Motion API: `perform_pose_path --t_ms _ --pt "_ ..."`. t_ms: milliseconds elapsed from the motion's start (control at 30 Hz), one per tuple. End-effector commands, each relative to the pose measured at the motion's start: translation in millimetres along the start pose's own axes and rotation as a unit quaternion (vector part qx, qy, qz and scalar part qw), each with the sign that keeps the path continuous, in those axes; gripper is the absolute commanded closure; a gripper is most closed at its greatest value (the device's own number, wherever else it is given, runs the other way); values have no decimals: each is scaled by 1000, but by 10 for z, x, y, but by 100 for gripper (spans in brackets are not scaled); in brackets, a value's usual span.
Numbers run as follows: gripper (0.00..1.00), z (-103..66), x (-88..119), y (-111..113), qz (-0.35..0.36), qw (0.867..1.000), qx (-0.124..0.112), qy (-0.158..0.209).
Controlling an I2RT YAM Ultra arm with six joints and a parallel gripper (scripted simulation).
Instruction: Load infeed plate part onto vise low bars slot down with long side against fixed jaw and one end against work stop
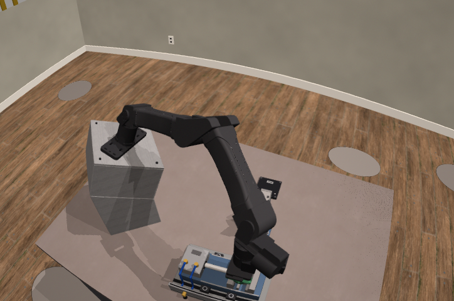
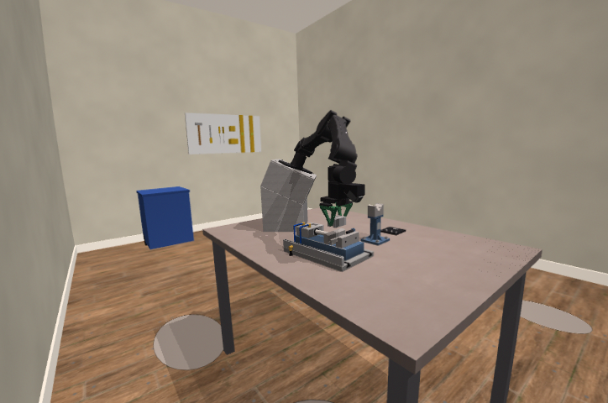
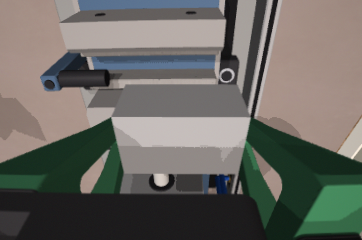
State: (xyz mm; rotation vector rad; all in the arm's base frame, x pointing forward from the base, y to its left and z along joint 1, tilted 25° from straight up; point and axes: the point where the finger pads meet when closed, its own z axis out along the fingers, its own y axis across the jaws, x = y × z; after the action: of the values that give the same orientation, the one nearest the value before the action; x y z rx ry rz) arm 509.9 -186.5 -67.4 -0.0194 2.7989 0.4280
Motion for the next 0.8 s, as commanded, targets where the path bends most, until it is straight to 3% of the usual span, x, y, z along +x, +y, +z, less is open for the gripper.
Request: perform_pose_path --t_ms 0,767 --pt "100 -126 -152 -78 -6 1000 12 -23" --pt "100 -77 -146 -57 -11 1000 11 -20"
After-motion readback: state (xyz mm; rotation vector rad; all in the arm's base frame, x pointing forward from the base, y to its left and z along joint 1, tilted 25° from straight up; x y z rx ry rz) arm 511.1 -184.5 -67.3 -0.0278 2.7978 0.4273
